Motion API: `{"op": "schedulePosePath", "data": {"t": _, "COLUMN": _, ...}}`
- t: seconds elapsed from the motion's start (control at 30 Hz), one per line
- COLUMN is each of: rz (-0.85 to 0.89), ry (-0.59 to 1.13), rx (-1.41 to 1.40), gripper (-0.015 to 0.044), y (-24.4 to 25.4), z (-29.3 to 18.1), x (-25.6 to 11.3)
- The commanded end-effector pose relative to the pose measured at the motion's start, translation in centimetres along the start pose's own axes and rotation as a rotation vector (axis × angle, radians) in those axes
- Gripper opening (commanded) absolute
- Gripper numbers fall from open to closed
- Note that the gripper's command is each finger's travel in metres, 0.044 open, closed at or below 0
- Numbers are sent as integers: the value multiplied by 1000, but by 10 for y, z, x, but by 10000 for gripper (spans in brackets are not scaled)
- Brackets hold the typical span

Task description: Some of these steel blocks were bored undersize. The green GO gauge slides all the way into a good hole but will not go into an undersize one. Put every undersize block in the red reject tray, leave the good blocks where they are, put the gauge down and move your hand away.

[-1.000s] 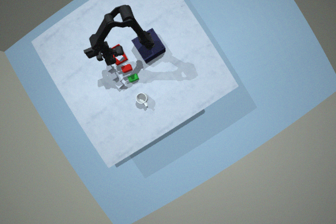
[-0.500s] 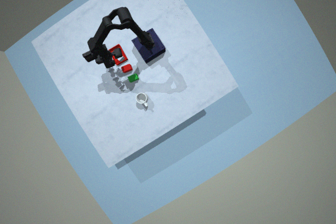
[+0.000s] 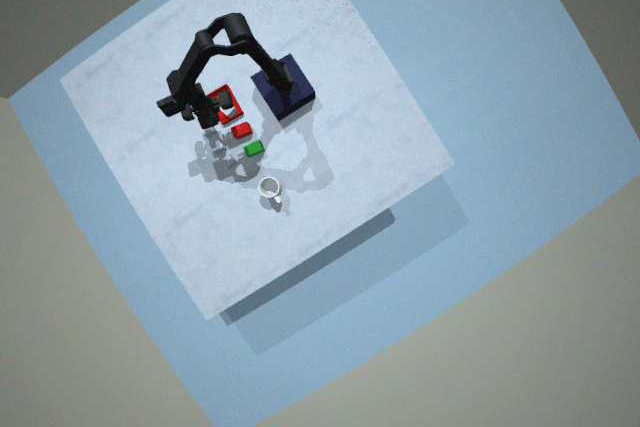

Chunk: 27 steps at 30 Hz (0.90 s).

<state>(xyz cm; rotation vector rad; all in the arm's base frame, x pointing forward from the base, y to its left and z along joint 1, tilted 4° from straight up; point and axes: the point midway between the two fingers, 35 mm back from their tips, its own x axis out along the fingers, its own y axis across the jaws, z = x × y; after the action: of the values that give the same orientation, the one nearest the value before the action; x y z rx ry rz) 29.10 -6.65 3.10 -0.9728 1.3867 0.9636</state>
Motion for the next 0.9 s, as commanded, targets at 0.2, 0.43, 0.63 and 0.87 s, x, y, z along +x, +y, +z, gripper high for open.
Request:
{"op": "schedulePosePath", "data": {"t": 0.2, "rz": 0, "ry": 0, "rx": -2, "gripper": 53, "y": 0, "z": 0, "x": 0}}
{"op": "schedulePosePath", "data": {"t": 0.43, "rz": 0, "ry": 0, "rx": -2, "gripper": 236, "y": 0, "z": 0, "x": 0}}
{"op": "schedulePosePath", "data": {"t": 0.63, "rz": 0, "ry": 0, "rx": 10, "gripper": 341, "y": 0, "z": 1, "x": 0}}
{"op": "schedulePosePath", "data": {"t": 0.87, "rz": 2, "ry": 0, "rx": 112, "gripper": 246, "y": -1, "z": 5, "x": 0}}
